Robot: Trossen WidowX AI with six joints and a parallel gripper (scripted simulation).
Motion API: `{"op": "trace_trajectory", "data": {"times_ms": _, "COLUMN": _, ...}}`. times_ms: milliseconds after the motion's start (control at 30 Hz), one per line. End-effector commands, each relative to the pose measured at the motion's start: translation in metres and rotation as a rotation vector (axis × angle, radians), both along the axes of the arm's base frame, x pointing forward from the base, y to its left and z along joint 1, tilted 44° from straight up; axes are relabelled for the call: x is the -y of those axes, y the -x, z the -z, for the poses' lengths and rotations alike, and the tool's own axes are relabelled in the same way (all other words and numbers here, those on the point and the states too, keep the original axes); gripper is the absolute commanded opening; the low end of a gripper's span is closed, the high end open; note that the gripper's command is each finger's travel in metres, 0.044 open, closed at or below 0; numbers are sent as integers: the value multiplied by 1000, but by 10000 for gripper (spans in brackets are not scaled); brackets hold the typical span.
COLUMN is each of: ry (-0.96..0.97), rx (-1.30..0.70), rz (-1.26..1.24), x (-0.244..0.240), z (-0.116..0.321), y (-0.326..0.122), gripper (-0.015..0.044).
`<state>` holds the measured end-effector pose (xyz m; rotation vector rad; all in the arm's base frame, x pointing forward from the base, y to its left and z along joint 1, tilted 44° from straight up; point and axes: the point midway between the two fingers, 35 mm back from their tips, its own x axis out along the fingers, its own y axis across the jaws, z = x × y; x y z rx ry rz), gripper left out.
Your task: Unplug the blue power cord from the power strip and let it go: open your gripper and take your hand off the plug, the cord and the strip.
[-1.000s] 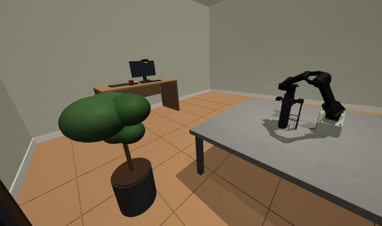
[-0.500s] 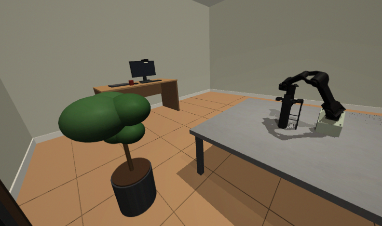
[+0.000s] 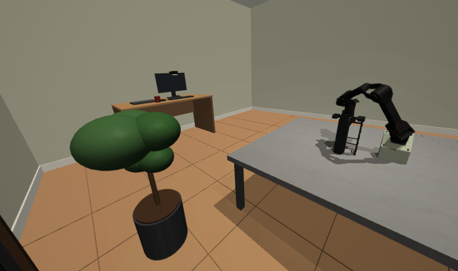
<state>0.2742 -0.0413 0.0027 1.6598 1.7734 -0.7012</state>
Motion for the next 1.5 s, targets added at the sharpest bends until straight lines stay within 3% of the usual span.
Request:
{"op": "trace_trajectory", "data": {"times_ms": 0, "ry": -3, "rx": -3, "rz": -5, "x": -3, "z": 0, "y": 0, "gripper": 160}}
{"op": "trace_trajectory", "data": {"times_ms": 1467, "ry": -7, "rx": -2, "rz": 4, "x": -27, "z": -32, "y": 4, "gripper": 160}}
